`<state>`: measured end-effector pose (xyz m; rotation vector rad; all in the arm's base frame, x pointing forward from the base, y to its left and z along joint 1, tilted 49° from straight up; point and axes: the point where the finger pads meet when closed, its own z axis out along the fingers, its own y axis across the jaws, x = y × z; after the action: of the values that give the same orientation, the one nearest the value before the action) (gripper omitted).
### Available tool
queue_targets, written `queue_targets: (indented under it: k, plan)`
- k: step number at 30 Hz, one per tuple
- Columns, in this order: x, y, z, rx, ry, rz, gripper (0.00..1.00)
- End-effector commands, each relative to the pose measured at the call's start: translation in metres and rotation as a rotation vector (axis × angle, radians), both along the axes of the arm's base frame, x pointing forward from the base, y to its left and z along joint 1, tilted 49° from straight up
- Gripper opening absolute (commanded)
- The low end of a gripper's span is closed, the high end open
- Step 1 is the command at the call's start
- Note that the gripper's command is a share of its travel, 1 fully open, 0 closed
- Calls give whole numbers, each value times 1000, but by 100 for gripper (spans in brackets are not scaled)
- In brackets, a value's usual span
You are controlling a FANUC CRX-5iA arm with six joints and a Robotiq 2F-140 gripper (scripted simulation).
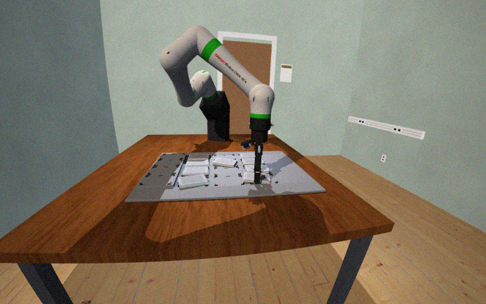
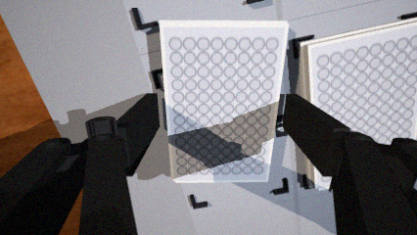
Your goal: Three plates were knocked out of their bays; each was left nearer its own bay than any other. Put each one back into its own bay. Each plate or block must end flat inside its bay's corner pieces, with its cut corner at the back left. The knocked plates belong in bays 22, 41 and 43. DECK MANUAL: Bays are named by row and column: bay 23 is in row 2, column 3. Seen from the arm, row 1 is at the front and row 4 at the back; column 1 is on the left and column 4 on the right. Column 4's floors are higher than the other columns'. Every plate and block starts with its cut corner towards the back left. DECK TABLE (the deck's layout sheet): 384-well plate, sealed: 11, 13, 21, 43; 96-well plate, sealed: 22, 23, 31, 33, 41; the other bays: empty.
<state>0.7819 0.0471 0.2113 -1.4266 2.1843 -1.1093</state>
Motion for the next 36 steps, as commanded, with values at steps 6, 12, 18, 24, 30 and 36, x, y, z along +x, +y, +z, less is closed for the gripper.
queue_targets:
  k: [6, 12, 18, 24, 30, 36]
  plan:
    - [0, 1, 1, 0, -2, 1, 68]
    - [0, 1, 1, 0, -2, 1, 66]
    - [0, 1, 1, 0, -2, 1, 64]
    - [0, 1, 1, 0, -2, 1, 62]
    - [0, 1, 1, 0, -2, 1, 62]
    - [0, 1, 1, 0, -2, 1, 61]
